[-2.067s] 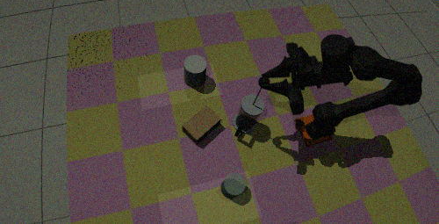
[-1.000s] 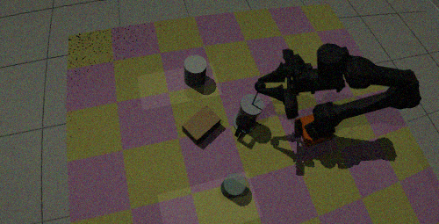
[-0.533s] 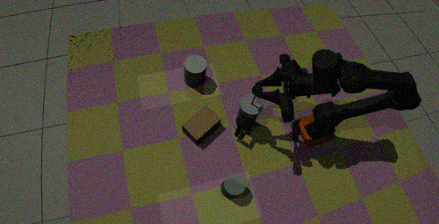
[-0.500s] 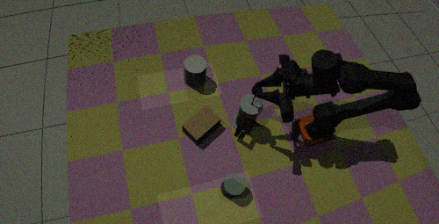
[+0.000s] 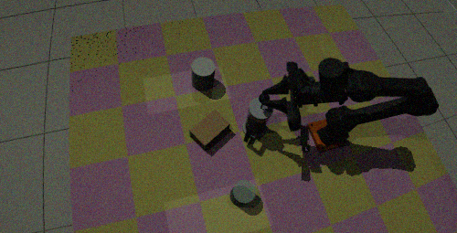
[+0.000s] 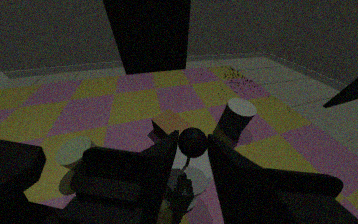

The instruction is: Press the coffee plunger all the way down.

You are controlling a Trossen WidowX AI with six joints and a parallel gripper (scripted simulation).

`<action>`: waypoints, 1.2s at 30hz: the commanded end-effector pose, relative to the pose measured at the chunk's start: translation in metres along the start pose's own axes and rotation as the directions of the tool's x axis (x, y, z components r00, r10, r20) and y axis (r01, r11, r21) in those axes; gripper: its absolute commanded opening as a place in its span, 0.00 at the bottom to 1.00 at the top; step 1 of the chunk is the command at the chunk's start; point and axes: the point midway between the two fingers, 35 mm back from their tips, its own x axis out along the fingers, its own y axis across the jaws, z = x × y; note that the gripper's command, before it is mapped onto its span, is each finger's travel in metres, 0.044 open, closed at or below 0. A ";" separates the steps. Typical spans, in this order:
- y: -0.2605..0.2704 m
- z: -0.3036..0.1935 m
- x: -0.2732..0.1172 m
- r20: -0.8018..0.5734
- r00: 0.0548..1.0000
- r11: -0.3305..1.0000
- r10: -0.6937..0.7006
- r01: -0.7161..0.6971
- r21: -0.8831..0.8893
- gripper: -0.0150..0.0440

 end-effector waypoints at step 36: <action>0.000 -0.018 0.019 -0.049 0.999 1.000 0.000 -0.001 -0.011 0.46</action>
